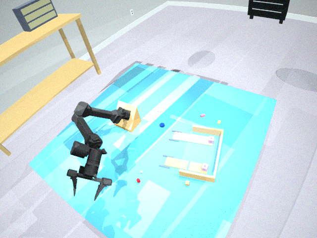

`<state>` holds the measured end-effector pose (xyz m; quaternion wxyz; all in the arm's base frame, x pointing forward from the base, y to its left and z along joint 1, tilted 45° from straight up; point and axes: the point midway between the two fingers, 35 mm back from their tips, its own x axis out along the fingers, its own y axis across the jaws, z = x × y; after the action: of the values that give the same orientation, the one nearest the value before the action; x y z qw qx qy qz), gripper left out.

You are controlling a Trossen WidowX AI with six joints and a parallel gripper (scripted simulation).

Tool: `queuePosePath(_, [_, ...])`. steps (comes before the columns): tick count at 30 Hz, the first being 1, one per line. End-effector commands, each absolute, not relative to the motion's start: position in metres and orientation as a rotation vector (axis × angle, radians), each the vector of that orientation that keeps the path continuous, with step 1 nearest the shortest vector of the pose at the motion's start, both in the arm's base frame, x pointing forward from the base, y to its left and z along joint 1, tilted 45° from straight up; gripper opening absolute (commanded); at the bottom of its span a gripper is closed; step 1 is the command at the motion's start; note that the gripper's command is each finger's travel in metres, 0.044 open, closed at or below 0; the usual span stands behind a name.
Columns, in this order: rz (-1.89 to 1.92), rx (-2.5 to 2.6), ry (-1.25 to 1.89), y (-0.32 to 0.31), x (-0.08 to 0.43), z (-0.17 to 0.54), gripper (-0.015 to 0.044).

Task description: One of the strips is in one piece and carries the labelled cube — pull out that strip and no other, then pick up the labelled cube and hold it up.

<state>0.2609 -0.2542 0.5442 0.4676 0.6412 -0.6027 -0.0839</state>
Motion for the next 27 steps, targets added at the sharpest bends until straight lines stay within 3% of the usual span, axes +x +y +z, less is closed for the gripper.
queuePosePath(1, [-0.424,1.491,-1.271,-0.239,0.302,0.497,0.04])
queuePosePath(14, [-0.788,0.822,-0.344,-0.114,0.393,0.32,0.04])
queuePosePath(20, [-0.737,0.357,0.049,-0.044,0.391,0.241,0.04])
queuePosePath(27, [-0.538,-0.293,0.415,0.026,0.354,0.156,0.04])
